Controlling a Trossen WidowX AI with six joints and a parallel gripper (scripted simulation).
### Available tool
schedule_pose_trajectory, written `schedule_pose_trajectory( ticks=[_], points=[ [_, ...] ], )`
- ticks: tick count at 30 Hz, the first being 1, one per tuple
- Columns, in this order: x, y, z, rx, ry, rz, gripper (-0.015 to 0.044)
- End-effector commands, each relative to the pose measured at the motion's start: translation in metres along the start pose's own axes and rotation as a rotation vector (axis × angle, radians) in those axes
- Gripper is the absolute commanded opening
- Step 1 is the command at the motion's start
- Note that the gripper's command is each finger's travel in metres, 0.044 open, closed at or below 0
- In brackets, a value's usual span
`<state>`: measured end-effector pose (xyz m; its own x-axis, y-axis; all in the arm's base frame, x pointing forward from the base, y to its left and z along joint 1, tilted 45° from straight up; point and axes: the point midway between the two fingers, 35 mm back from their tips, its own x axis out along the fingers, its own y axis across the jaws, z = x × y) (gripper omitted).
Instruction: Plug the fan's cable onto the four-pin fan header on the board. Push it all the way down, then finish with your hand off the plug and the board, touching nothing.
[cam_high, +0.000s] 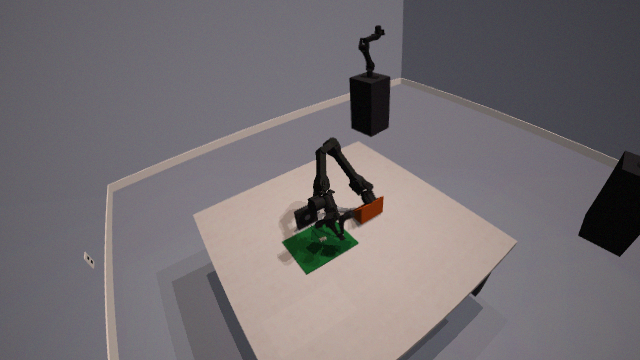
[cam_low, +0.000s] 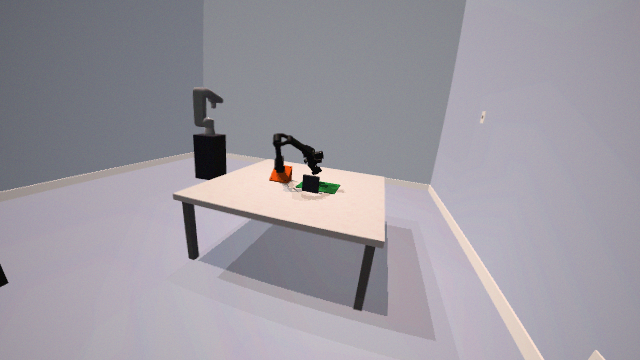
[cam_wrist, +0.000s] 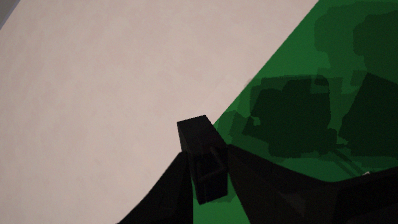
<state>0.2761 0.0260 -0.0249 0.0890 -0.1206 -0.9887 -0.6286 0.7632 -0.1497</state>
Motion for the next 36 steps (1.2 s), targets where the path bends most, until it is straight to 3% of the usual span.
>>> schedule_pose_trajectory(
  ticks=[1, 36],
  points=[
    [0.001, 0.001, -0.001, -0.011, -0.056, 0.016, 0.0],
    [-0.015, -0.006, -0.01, -0.155, -0.563, -0.074, 0.0]
  ],
)
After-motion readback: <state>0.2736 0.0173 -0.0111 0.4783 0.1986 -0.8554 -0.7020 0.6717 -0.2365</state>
